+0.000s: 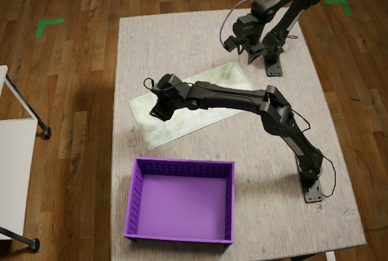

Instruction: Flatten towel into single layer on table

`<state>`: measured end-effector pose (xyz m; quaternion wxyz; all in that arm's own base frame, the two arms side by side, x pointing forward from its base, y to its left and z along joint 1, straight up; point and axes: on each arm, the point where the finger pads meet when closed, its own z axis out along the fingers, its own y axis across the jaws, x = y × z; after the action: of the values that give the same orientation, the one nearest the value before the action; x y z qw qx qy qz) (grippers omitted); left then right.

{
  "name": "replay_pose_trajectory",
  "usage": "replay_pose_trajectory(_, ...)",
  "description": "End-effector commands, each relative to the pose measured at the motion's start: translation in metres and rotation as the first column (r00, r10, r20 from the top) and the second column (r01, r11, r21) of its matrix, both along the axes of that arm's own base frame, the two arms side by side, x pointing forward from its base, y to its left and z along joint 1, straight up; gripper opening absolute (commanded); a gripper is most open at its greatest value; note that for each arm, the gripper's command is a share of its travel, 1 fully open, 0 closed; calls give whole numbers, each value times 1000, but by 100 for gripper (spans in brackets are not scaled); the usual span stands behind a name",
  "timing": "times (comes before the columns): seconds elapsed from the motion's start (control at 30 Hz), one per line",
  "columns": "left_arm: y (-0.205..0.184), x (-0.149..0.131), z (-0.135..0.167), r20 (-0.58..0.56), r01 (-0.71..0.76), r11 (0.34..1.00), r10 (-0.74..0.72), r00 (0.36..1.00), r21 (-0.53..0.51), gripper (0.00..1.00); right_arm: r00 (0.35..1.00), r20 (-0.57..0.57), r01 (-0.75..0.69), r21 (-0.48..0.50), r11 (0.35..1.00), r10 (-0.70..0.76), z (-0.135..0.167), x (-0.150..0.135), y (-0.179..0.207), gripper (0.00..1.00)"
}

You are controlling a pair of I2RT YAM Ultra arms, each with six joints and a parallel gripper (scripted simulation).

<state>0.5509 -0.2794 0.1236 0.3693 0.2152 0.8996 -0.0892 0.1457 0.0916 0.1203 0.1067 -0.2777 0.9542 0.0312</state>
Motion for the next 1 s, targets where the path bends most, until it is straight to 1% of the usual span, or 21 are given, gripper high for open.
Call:
replay_pose_trajectory(0.0,22,-11,30,-38,-28,999,29,999,26,64,996,-34,-89,-20,996,88,13,-17,9,64)
replay_pose_trajectory(0.03,22,-11,30,-38,-28,999,29,999,26,64,996,-34,-89,-20,996,88,13,-17,9,64)
replay_pose_trajectory(0.07,16,-13,18,-56,-16,999,18,998,33,64,996,-15,-87,-18,996,86,15,-16,7,64)
replay_pose_trajectory(0.1,34,-19,36,-68,-38,999,41,997,37,64,986,-18,-169,-20,985,168,21,-24,20,64)
replay_pose_trajectory(0.13,34,-19,36,-68,-38,999,40,997,37,64,985,-15,-174,-18,985,173,21,-24,20,64)
replay_pose_trajectory(0.17,34,-18,27,-83,-37,998,41,996,45,64,985,-16,-174,-17,985,174,21,-24,20,64)
replay_pose_trajectory(0.2,42,-28,24,-106,-42,998,47,993,57,64,978,-11,-207,-15,978,206,24,-27,24,64)
replay_pose_trajectory(0.23,42,-28,22,-110,-41,997,48,993,59,64,978,-13,-207,-12,978,207,24,-28,25,64)
replay_pose_trajectory(0.27,42,-28,10,-130,-40,997,49,990,69,64,978,-13,-207,-13,978,207,24,-28,25,64)
replay_pose_trajectory(0.3,40,-29,7,-135,-36,997,45,990,71,64,978,-13,-207,-12,978,207,24,-28,25,64)
replay_pose_trajectory(0.33,38,-29,7,-135,-32,997,42,990,71,64,978,-13,-207,-13,978,207,24,-28,25,64)
replay_pose_trajectory(0.47,36,-28,22,-107,-33,998,39,994,57,64,980,-13,-201,-13,980,201,24,-27,24,64)
replay_pose_trajectory(0.5,36,-27,22,-106,-33,998,39,994,57,64,979,-15,-205,-10,979,205,19,-28,23,64)
replay_pose_trajectory(0.97,36,-28,22,-108,-33,998,39,993,57,64,979,-15,-205,-10,979,205,19,-28,23,64)
